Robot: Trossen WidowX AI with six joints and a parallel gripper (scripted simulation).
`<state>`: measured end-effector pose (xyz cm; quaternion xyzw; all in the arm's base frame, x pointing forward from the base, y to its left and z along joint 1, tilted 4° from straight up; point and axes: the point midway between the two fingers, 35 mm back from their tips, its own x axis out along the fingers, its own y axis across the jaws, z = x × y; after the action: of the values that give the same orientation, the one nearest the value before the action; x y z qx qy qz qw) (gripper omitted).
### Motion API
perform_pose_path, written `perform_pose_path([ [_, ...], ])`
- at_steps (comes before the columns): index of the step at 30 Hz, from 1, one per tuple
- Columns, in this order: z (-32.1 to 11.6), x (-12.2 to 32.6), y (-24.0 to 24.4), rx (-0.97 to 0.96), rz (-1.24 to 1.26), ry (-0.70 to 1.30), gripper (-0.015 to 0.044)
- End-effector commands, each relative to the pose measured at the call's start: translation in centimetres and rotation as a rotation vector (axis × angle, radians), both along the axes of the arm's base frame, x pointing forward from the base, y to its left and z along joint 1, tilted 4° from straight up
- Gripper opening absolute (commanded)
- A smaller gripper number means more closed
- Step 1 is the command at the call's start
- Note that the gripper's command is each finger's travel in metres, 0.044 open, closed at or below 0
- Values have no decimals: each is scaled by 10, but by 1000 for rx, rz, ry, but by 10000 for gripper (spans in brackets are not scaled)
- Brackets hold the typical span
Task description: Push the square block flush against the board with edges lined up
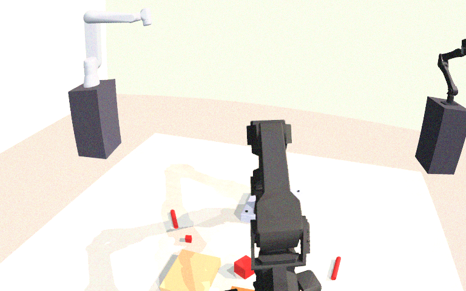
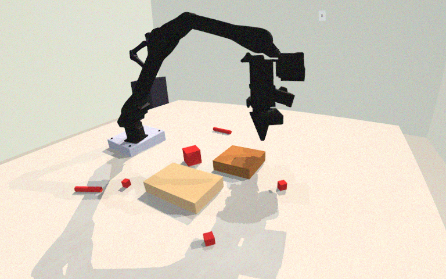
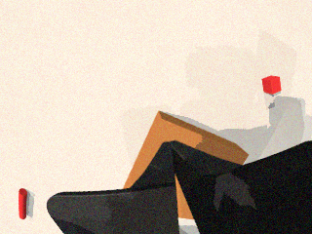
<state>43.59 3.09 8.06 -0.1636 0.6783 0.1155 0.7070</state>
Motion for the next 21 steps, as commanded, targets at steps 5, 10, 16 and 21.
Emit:
perform_pose_path([
  [5,3,17,-28,12,-296,-22,0],
  [10,4,24,-45,19,-466,-30,0],
  [16,4,27,-53,22,-549,-34,0],
  [21,-5,28,-53,24,-553,-34,0],
])
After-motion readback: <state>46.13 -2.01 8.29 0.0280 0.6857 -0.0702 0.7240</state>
